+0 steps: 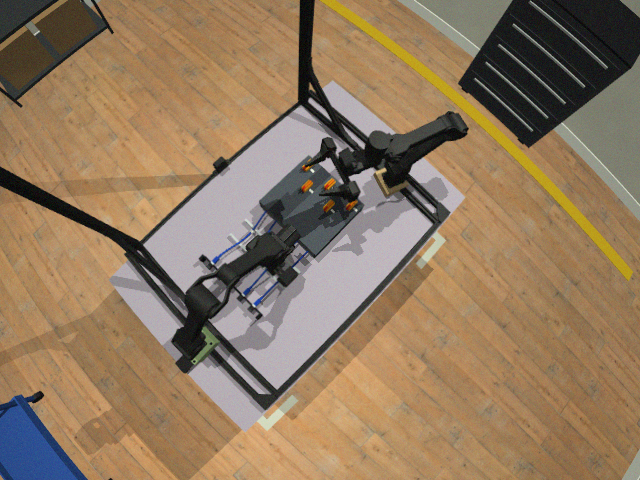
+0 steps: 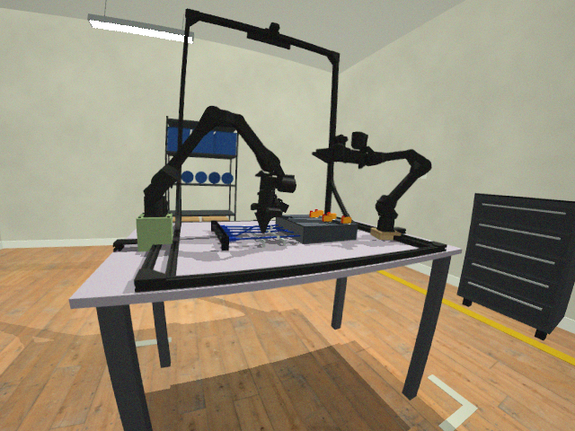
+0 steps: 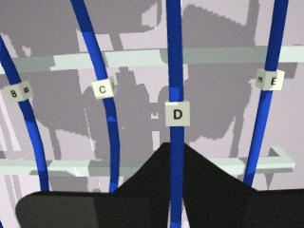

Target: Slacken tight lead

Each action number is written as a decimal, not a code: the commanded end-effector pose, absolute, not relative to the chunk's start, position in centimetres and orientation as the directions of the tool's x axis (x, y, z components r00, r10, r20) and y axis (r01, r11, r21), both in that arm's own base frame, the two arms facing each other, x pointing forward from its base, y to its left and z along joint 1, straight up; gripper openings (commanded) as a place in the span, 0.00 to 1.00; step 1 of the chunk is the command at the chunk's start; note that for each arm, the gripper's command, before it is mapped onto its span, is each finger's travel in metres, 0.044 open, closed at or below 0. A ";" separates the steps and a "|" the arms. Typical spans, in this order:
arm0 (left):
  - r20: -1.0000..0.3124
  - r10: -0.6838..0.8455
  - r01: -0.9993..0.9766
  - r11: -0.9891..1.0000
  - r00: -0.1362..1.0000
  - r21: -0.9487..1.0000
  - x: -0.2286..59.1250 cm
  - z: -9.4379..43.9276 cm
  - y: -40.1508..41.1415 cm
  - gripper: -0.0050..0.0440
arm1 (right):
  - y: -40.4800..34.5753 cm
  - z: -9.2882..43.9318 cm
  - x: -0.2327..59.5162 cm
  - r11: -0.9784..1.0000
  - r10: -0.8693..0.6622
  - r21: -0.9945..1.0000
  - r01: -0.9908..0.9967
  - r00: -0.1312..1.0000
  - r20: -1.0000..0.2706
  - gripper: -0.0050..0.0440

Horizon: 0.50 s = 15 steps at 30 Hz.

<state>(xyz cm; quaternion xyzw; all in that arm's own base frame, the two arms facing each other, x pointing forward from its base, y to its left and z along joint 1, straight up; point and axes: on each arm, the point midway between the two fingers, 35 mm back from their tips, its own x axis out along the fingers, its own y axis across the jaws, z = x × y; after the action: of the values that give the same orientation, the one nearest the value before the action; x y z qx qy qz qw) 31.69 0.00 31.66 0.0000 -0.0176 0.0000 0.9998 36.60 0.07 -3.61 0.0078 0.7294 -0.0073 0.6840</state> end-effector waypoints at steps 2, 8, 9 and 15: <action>0.051 0.000 0.000 1.000 0.999 0.000 31.6 32.3 0.0 1.00 | 0.1 -1.1 37.4 1.000 0.001 0.001 0.021 -0.018 -1.000 0.00; 0.051 0.000 0.000 1.000 0.999 0.000 31.6 32.3 0.0 1.00 | 0.1 -1.1 37.4 1.000 0.001 0.001 0.021 -0.018 -1.000 0.00; 0.051 0.000 0.000 1.000 0.999 0.000 31.6 32.3 0.0 1.00 | 0.1 -1.1 37.4 1.000 0.001 0.001 0.021 -0.018 -1.000 0.00; 0.051 0.000 0.000 1.000 0.999 0.000 31.6 32.3 0.0 1.00 | 0.1 -5.6 37.0 1.000 0.001 0.001 0.021 -0.041 -0.999 0.00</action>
<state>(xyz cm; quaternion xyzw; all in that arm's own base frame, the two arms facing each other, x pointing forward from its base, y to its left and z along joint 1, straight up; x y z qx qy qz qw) 31.69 0.00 31.66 0.0000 -0.0176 0.0000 0.9998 36.43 0.07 -3.27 0.0078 0.7317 -0.0073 0.6815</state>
